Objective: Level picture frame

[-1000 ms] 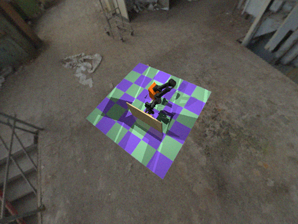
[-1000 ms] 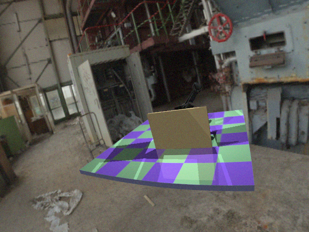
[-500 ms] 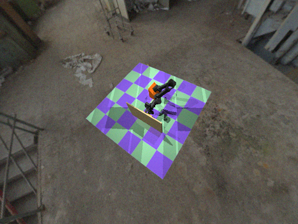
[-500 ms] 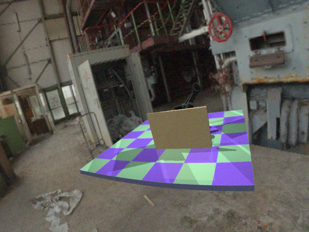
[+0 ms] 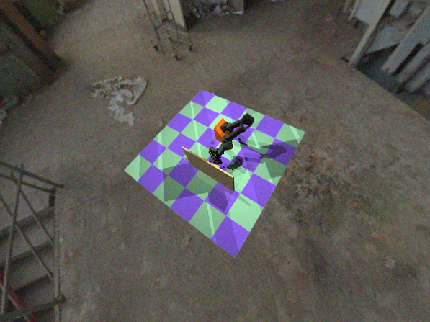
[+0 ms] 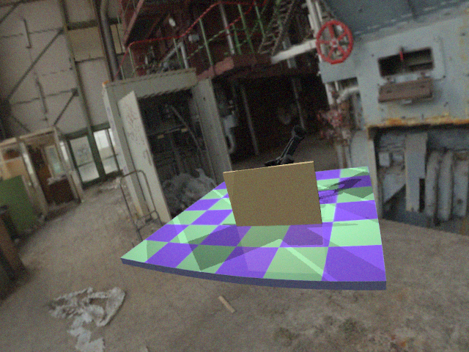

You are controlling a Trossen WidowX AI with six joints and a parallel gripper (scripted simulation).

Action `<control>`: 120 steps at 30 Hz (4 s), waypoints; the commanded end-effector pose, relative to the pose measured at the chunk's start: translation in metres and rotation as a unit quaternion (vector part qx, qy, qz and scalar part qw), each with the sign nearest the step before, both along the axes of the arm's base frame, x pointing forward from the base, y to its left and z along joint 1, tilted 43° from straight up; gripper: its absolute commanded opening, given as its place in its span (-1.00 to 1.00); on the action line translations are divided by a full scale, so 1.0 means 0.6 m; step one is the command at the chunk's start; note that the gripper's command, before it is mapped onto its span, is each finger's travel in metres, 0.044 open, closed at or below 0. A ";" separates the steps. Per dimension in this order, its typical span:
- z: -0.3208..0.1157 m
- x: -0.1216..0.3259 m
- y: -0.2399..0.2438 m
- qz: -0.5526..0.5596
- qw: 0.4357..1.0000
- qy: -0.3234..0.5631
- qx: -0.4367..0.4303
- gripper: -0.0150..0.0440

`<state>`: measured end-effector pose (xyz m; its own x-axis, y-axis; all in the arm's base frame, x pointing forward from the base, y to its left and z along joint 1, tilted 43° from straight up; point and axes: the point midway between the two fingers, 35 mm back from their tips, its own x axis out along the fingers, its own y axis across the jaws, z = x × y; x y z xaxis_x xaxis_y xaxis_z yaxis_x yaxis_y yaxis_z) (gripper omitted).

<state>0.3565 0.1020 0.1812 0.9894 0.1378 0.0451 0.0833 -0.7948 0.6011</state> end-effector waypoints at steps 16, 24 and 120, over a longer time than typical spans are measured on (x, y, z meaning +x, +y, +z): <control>0.002 0.000 0.002 0.003 1.000 -0.001 0.001 -0.01; 0.002 0.000 0.002 0.003 1.000 -0.001 0.001 -0.19; 0.016 0.002 -0.012 0.003 1.000 -0.001 0.001 -0.49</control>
<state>0.3564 0.0976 0.1873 0.9867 0.1582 0.0369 0.1040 -0.7898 0.6044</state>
